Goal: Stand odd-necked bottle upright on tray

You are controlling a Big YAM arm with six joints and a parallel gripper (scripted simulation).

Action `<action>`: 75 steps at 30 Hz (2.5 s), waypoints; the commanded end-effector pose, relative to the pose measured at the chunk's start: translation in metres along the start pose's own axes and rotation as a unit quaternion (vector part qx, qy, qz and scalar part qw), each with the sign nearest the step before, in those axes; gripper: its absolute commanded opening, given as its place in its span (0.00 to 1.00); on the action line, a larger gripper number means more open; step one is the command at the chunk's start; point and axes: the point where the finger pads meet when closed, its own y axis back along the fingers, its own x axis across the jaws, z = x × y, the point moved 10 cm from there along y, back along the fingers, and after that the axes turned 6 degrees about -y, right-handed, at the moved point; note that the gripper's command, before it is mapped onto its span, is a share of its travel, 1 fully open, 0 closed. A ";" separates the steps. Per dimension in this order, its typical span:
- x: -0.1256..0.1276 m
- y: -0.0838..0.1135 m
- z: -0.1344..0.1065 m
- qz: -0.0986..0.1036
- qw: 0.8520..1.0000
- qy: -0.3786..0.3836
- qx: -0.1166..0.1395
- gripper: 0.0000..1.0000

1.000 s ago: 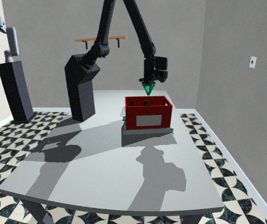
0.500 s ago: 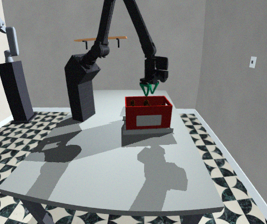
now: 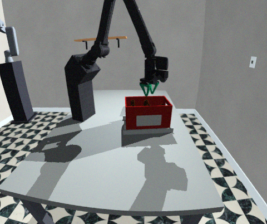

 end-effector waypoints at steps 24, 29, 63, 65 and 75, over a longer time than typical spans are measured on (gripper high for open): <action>0.004 -0.003 0.007 -0.001 1.000 -0.004 0.000 0.61; 0.005 -0.006 0.009 0.003 1.000 -0.004 -0.008 0.61; 0.002 -0.042 0.006 0.000 1.000 -0.004 -0.005 0.61; 0.003 -0.044 0.008 0.001 1.000 -0.004 -0.006 0.61; 0.003 -0.045 0.008 0.001 1.000 -0.004 -0.008 0.61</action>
